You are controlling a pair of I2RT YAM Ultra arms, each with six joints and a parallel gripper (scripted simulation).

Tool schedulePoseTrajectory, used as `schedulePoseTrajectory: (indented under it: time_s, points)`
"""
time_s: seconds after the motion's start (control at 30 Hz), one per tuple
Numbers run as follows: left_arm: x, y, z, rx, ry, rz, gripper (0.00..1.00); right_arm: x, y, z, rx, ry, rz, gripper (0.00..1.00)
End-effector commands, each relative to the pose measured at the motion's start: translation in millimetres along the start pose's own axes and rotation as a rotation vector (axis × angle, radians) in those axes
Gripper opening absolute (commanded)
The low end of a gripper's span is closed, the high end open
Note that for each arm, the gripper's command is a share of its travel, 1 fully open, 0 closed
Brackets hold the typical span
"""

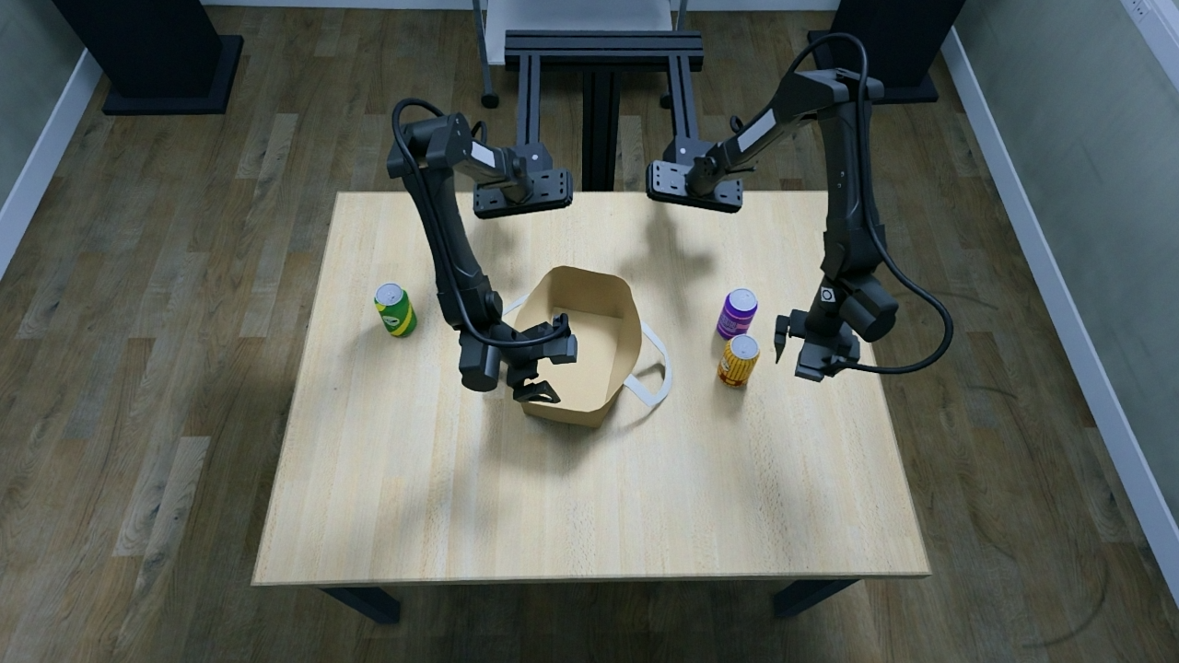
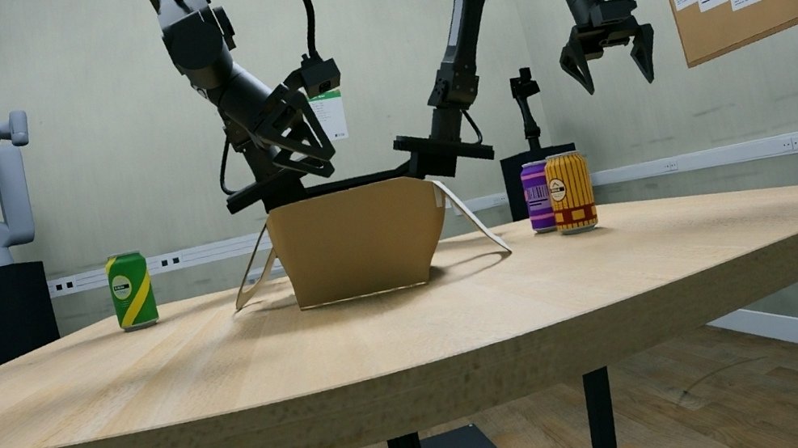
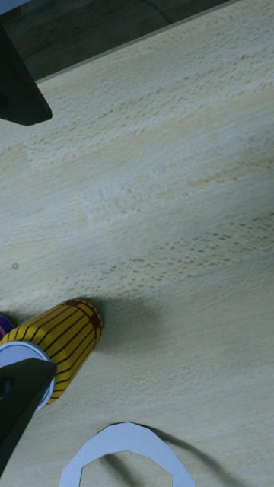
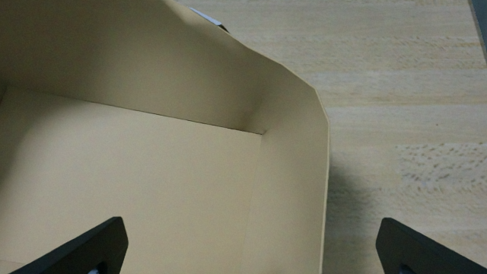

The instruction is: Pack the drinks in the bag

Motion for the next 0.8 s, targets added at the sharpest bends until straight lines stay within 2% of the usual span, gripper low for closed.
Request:
schedulePoseTrajectory:
  time_s: [0.0,0.53,0.57,0.63,0.67,0.77]
  points:
    - [1,5,-5,-0.018,0.006,0.001,1.00,-6,3,-4,0.000,-0.019,-0.011,1.00]
    - [1,5,-5,-0.018,0.006,0.001,1.00,-6,3,-4,0.000,-0.019,-0.011,1.00]
    - [4,30,-27,-0.120,0.029,0.000,1.00,-31,5,-26,0.010,-0.119,-0.017,1.00]
    - [-7,15,-17,-0.093,0.010,-0.020,1.00,-35,2,-31,0.042,-0.144,0.034,1.00]
    - [-6,21,-22,-0.121,0.018,-0.033,1.00,-23,5,-26,0.044,-0.126,0.073,1.00]
    - [-9,36,-36,-0.206,0.034,-0.075,1.00,-38,1,-49,0.084,-0.226,0.187,1.00]
Point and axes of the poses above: on each arm, the point where the finger pads meet when closed, its own z axis out along the fingers, its own x axis across the jaws, y = z × x, the point moved 4 cm from there along -z, back along the fingers, and after that the axes turned 11 degrees about -z, right-handed, at the moved point
